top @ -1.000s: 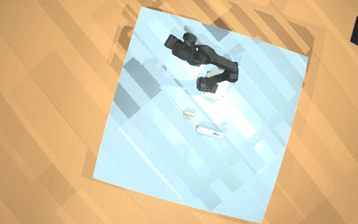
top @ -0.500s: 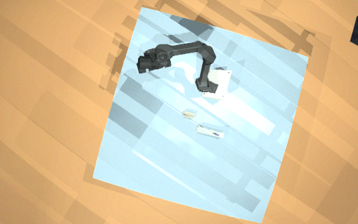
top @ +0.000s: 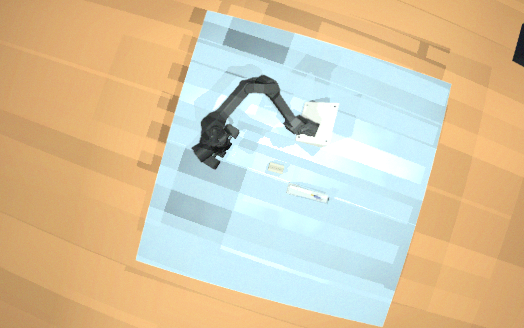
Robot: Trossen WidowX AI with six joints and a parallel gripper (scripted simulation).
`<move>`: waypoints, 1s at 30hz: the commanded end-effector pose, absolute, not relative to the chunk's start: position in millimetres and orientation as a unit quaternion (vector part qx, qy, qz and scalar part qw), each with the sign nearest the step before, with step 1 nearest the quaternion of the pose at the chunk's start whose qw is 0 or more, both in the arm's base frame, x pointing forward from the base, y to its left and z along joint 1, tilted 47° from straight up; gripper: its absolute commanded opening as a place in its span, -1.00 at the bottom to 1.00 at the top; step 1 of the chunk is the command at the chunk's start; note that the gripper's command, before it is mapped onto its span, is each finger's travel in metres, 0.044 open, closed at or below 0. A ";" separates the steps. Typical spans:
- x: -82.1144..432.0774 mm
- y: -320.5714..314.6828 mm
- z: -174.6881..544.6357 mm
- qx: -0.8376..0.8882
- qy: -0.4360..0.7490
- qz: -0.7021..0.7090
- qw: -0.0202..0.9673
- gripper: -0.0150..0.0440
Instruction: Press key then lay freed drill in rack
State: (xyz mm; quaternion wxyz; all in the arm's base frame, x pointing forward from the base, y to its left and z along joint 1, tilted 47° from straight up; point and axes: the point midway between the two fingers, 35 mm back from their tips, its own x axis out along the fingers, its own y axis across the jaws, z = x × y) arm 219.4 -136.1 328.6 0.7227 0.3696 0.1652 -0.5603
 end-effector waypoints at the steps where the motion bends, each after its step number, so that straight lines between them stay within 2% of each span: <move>1: 269.1 -102.2 288.7 0.302 0.274 -0.522 0.749 -0.49; 8: 317.8 -36.4 225.8 0.181 0.405 -0.458 0.770 -0.49; 15: 335.3 37.8 158.7 0.042 0.506 -0.387 0.769 -0.49; 22: 322.0 109.4 89.3 -0.113 0.577 -0.313 0.746 -0.49; 30: 273.5 174.1 9.5 -0.302 0.617 -0.231 0.689 -0.49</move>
